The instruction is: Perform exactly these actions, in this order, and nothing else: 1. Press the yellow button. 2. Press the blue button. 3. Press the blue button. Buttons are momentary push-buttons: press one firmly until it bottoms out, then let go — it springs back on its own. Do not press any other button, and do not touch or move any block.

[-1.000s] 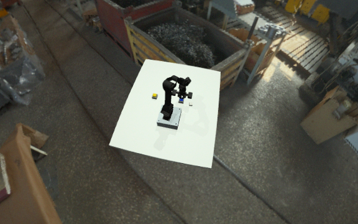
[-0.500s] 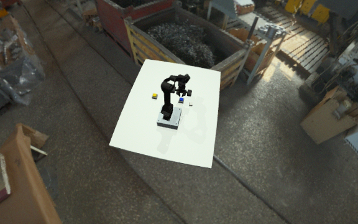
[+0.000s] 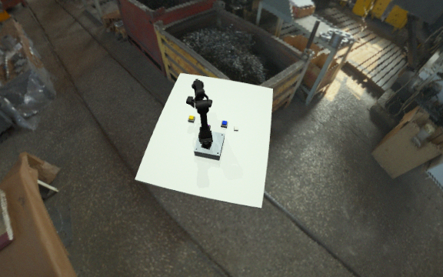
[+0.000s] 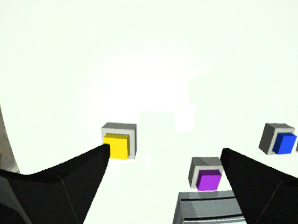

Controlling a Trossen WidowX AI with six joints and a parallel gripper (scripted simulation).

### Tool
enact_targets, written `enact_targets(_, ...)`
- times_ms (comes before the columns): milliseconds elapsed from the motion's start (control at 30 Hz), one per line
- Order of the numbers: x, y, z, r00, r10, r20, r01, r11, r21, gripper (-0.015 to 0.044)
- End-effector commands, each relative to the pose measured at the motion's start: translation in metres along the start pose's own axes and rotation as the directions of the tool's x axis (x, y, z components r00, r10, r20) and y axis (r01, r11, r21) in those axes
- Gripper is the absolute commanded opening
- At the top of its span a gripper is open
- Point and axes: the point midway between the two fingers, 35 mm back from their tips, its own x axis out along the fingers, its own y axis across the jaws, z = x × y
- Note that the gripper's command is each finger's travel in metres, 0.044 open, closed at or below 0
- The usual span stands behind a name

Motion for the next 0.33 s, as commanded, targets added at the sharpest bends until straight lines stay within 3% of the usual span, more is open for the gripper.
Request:
enact_targets(0,-0.009,0.047,-0.016,1.0,-0.001,-0.007,0.002,1.0,0.004,0.04)
enact_targets(100,-0.017,0.079,-0.032,1.0,0.003,-0.007,-0.003,1.0,0.004,0.04)
enact_targets(300,-0.017,0.081,-0.034,1.0,0.004,-0.008,-0.004,1.0,0.004,0.04)
